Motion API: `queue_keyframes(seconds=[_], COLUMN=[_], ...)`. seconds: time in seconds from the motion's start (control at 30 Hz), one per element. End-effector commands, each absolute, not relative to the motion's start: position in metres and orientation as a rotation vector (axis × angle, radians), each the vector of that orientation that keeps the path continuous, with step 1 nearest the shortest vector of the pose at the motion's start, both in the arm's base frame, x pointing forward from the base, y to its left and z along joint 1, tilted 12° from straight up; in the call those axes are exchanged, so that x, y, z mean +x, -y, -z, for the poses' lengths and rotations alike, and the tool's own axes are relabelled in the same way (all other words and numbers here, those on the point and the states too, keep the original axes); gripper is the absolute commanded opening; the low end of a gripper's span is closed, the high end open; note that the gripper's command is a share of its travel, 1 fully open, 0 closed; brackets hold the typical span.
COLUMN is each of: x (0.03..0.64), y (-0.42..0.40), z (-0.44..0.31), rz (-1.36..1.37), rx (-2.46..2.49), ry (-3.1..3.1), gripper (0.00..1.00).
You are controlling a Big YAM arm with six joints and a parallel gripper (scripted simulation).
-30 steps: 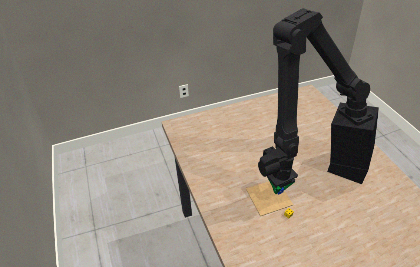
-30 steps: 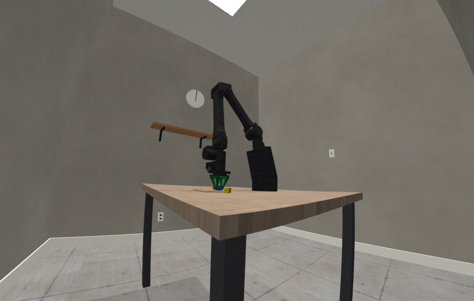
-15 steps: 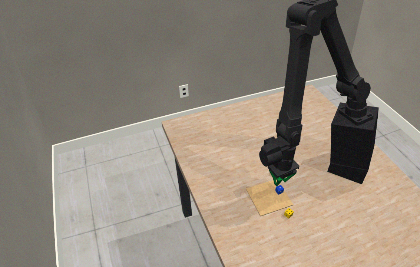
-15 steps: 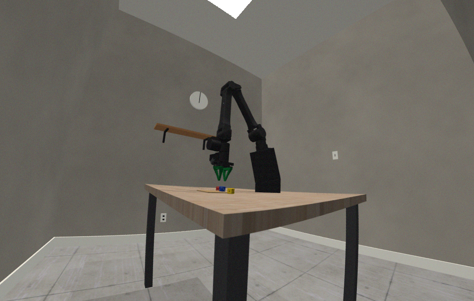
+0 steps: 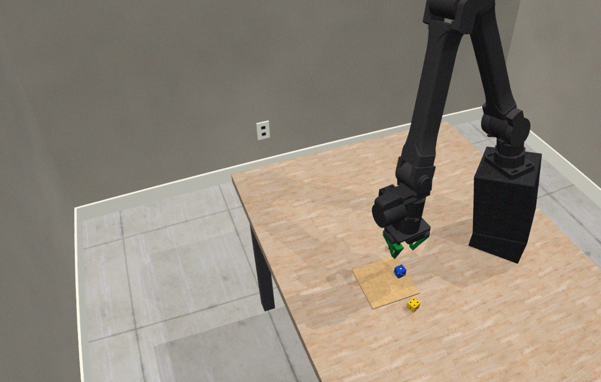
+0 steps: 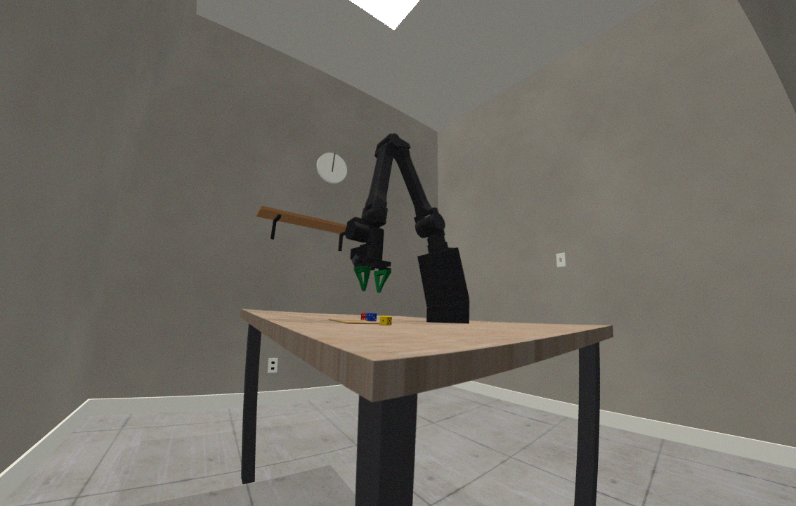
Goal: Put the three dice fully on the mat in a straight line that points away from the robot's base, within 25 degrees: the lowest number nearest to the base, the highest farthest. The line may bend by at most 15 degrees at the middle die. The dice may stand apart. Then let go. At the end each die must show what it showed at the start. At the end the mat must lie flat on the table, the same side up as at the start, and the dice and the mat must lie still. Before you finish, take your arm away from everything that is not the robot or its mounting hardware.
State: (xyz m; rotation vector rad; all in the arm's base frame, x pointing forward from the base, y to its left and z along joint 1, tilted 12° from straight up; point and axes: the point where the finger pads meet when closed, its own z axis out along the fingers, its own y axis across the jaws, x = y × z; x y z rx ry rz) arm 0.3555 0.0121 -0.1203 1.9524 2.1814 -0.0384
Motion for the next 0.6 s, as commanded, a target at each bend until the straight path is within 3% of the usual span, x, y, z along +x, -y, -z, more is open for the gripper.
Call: queue_keyframes(seconds=[0.0, 0.57], x=[0.350, 0.358], y=[-0.014, -0.015], z=[0.123, 0.114], rz=[0.067, 0.035], rx=[1.965, 1.952], ry=[-2.188, -2.176], gripper=[1.00, 1.00])
